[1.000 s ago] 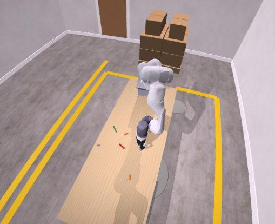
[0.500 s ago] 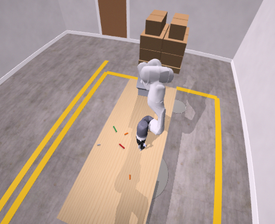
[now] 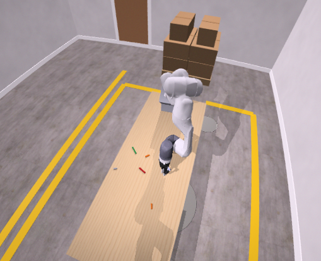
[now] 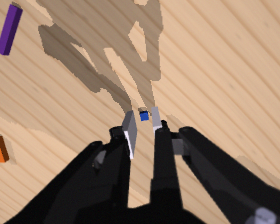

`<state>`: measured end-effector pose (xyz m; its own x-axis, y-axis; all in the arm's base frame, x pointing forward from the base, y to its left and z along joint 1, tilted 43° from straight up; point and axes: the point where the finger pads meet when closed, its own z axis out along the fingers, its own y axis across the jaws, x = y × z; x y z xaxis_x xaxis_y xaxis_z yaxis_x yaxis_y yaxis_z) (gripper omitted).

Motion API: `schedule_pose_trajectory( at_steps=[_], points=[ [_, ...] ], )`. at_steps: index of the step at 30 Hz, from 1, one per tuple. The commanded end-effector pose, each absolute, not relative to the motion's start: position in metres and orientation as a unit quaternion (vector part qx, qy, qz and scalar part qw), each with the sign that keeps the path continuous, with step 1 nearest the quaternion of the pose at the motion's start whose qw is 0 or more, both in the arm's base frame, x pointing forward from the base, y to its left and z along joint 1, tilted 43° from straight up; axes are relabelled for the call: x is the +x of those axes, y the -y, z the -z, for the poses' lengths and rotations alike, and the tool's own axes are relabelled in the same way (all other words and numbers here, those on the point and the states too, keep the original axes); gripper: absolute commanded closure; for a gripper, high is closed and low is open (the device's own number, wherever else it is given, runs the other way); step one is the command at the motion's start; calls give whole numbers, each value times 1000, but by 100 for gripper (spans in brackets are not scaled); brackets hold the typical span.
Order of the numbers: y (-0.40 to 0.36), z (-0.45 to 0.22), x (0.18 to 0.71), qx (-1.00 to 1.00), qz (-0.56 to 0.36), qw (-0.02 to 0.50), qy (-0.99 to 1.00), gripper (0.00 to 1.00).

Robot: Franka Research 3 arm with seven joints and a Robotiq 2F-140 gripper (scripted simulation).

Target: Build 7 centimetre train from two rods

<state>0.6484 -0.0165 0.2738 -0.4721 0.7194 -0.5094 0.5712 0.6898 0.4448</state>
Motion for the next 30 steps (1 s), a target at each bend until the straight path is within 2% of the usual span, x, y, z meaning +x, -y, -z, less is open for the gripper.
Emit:
schedule_pose_trajectory(
  at_steps=[1,30],
  points=[
    [15,-274,648,380,-108,347,-851,77],
    [16,-267,654,380,-108,347,-851,77]
  ],
)
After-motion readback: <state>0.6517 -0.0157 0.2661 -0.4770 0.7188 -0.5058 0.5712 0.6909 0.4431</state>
